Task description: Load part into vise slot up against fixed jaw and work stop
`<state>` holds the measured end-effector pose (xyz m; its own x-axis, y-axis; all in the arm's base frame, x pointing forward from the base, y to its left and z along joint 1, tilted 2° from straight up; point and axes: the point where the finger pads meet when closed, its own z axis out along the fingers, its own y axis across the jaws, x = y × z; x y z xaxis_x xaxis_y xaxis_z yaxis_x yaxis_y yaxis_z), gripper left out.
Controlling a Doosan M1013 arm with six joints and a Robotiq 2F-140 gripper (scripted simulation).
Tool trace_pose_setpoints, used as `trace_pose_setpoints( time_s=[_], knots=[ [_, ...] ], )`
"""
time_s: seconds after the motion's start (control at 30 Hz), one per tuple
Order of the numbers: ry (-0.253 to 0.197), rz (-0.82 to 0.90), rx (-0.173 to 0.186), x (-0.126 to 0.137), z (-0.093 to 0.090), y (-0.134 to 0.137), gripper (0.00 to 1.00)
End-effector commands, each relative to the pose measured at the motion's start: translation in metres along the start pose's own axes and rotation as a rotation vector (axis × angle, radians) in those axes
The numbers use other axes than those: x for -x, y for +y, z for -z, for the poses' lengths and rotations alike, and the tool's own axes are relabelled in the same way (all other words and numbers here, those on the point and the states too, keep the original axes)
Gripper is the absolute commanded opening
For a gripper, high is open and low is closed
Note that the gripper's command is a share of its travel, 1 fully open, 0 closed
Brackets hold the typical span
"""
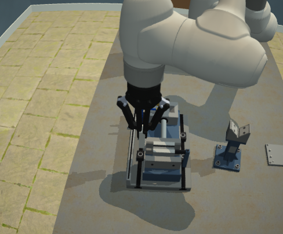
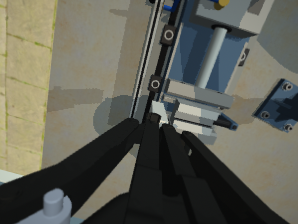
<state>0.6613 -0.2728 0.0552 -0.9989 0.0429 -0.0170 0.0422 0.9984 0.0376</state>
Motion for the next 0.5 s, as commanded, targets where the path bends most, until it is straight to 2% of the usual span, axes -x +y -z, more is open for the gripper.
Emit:
trace_pose_setpoints(
  time_s=[0.0,0.47],
  knots=[
    [-0.003,0.001,0.0,0.001,0.011,-0.003,0.0],
    [-0.003,0.001,0.0,0.001,0.04,-0.003,0.0]
  ],
)
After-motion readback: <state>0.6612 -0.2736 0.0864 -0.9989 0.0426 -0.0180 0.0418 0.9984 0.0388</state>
